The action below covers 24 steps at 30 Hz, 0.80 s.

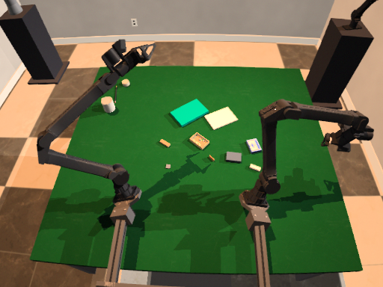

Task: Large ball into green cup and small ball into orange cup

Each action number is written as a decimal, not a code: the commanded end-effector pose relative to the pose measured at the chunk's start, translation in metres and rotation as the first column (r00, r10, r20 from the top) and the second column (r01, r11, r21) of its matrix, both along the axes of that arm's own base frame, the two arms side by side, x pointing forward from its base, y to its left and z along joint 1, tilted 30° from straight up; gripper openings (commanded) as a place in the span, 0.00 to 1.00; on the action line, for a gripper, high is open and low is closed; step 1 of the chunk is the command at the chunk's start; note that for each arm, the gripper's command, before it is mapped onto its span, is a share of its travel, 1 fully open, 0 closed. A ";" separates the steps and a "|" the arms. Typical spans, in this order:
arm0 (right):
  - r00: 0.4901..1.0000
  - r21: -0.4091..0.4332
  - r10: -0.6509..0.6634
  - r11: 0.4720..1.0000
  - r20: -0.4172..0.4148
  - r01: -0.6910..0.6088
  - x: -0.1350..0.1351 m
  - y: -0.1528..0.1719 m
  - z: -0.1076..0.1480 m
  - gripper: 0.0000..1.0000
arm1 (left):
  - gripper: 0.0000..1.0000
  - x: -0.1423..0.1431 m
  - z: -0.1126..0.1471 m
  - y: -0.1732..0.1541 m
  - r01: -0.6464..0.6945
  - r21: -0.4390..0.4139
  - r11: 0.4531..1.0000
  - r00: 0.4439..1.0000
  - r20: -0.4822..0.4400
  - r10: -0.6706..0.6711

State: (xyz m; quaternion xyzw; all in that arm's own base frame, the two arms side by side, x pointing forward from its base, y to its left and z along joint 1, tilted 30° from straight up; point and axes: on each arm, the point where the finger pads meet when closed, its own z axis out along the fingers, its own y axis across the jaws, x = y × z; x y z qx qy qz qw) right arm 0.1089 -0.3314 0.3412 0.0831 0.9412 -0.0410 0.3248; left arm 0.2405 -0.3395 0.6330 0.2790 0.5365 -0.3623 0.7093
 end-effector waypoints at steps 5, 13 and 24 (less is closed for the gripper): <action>1.000 -0.032 -0.001 1.000 0.001 0.001 0.000 -0.003 0.013 1.00 | 1.00 0.000 0.007 0.007 -0.007 -0.030 1.000 1.000 0.013 0.007; 1.000 -0.032 -0.001 1.000 0.001 0.001 0.000 -0.003 0.013 1.00 | 1.00 0.009 0.007 0.014 -0.032 -0.030 0.999 0.999 0.013 0.033; 1.000 -0.032 -0.001 1.000 0.001 0.001 0.000 -0.003 0.013 1.00 | 1.00 0.035 0.007 0.036 -0.118 -0.030 0.993 0.993 0.013 0.118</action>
